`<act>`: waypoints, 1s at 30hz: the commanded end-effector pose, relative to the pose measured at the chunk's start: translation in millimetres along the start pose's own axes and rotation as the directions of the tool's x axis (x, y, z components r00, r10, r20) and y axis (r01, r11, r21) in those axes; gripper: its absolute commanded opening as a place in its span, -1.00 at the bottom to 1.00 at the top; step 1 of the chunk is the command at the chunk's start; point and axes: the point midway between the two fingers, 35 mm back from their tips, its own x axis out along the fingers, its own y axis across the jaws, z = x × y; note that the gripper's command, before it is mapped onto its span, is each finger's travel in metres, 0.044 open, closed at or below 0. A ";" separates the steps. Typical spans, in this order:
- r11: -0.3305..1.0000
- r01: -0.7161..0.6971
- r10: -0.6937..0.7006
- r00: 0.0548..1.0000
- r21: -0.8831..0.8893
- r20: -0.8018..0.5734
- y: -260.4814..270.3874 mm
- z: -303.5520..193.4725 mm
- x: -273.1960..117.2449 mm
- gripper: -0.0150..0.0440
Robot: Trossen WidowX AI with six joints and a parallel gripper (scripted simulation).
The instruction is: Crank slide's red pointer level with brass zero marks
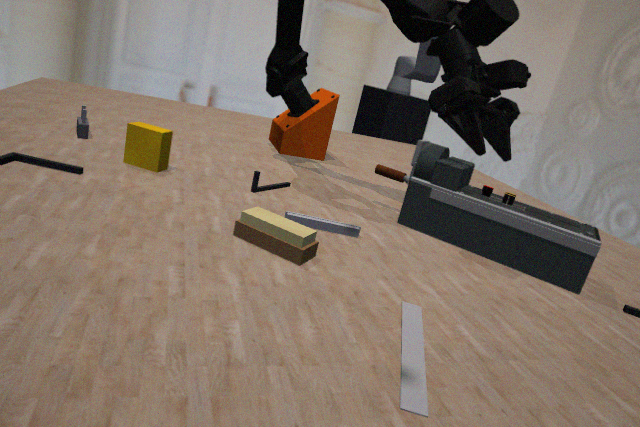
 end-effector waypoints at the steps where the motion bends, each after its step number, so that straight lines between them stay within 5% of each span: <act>1: 1.000 -0.006 0.006 1.000 -0.007 -0.004 1.7 -2.9 1.0 1.00; 10: 1.000 -0.006 0.006 1.000 -0.007 -0.004 1.4 0.5 -2.1 1.00; 20: 1.000 -0.002 0.002 1.000 0.001 -0.001 -4.7 41.6 -48.9 1.00; 30: 0.995 -0.086 0.086 0.996 -0.054 0.013 -25.5 14.0 -75.6 1.00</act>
